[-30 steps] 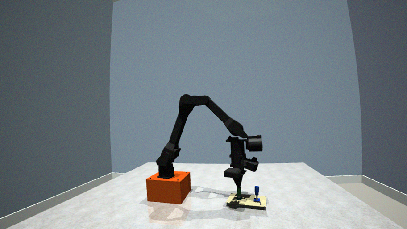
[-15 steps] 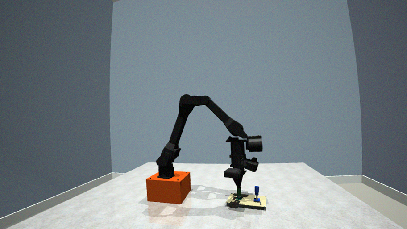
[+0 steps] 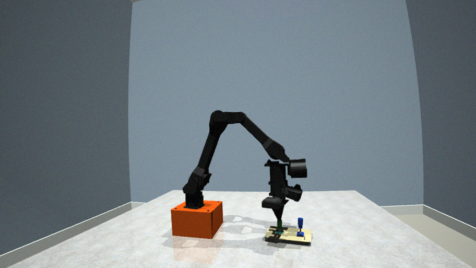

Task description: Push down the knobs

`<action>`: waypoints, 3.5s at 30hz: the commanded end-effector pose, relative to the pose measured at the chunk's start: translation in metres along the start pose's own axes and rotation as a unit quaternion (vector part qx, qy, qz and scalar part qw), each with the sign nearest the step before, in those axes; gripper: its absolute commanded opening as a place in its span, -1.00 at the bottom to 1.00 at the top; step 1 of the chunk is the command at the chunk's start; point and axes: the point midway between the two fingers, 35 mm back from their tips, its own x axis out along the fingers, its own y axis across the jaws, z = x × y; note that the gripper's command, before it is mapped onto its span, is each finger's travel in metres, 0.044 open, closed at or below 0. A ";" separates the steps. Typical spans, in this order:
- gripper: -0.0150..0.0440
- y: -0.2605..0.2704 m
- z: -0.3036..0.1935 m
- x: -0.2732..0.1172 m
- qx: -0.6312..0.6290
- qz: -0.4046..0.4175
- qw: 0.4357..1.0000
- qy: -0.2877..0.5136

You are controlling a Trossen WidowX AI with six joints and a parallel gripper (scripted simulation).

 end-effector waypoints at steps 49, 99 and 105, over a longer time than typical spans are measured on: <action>-0.49 0.002 0.002 0.007 0.002 0.002 1.000 0.001; -0.49 -0.016 0.035 -0.029 -0.289 -0.011 0.957 -0.022; -0.49 -0.015 0.039 -0.032 -0.387 -0.012 0.922 -0.019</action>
